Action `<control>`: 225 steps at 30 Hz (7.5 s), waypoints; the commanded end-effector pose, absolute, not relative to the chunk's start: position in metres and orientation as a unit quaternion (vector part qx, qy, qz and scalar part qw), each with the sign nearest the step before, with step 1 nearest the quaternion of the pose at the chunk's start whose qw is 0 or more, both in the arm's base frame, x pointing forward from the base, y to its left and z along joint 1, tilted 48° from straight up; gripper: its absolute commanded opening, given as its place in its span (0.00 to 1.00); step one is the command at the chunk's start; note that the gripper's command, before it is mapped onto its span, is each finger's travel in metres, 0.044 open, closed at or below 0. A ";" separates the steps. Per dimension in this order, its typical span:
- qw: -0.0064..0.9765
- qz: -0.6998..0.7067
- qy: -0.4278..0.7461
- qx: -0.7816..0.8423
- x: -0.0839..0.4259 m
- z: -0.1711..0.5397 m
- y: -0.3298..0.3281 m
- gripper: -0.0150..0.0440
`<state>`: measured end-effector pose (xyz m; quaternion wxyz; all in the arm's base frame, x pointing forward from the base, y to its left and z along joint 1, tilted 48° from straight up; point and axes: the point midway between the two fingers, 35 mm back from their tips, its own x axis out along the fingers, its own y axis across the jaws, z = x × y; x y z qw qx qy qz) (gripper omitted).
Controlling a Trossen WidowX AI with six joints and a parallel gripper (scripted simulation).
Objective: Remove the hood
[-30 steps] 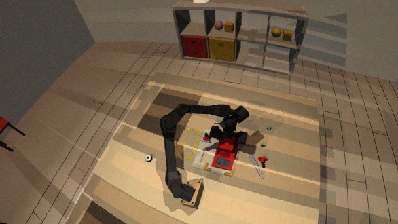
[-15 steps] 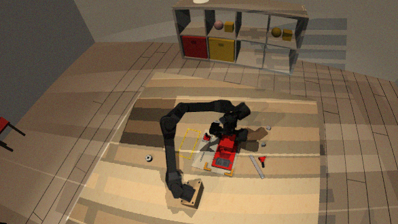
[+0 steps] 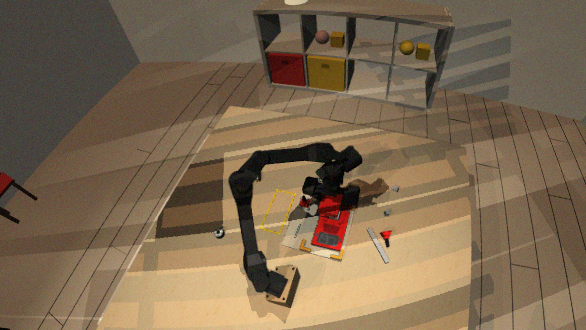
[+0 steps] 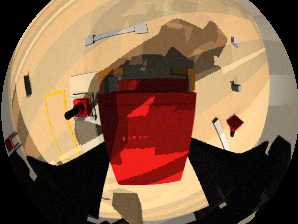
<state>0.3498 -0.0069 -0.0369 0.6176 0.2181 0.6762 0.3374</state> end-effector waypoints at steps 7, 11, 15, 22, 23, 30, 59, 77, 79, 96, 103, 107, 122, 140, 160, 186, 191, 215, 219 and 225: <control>0.626 0.336 0.670 0.215 0.350 0.006 0.020 0.25; 0.626 0.336 0.670 0.215 0.347 0.021 0.032 0.25; 0.625 0.336 0.671 0.215 0.342 0.035 0.044 0.25; 0.624 0.338 0.671 0.215 0.332 0.060 0.064 0.25; 0.624 0.338 0.671 0.215 0.330 0.063 0.067 0.25; 0.622 0.341 0.671 0.216 0.317 0.086 0.086 0.25; 0.617 0.347 0.672 0.218 0.288 0.115 0.121 0.25; 0.617 0.346 0.672 0.218 0.287 0.105 0.131 0.25; 0.617 0.346 0.672 0.218 0.287 0.104 0.132 0.25; 0.617 0.346 0.672 0.218 0.286 0.095 0.142 0.25; 0.617 0.346 0.672 0.218 0.285 0.092 0.146 0.25; 0.617 0.346 0.672 0.218 0.284 0.090 0.148 0.25; 0.617 0.347 0.672 0.219 0.282 0.082 0.157 0.25; 0.617 0.348 0.671 0.219 0.279 0.074 0.167 0.25; 0.616 0.348 0.671 0.220 0.277 0.067 0.174 0.25; 0.616 0.349 0.671 0.220 0.275 0.059 0.184 0.25; 0.616 0.349 0.671 0.220 0.274 0.057 0.185 0.25; 0.618 0.348 0.671 0.217 0.281 0.075 0.164 1.00; 0.616 0.350 0.670 0.220 0.285 0.104 0.134 1.00; 0.616 0.350 0.670 0.220 0.285 0.105 0.132 1.00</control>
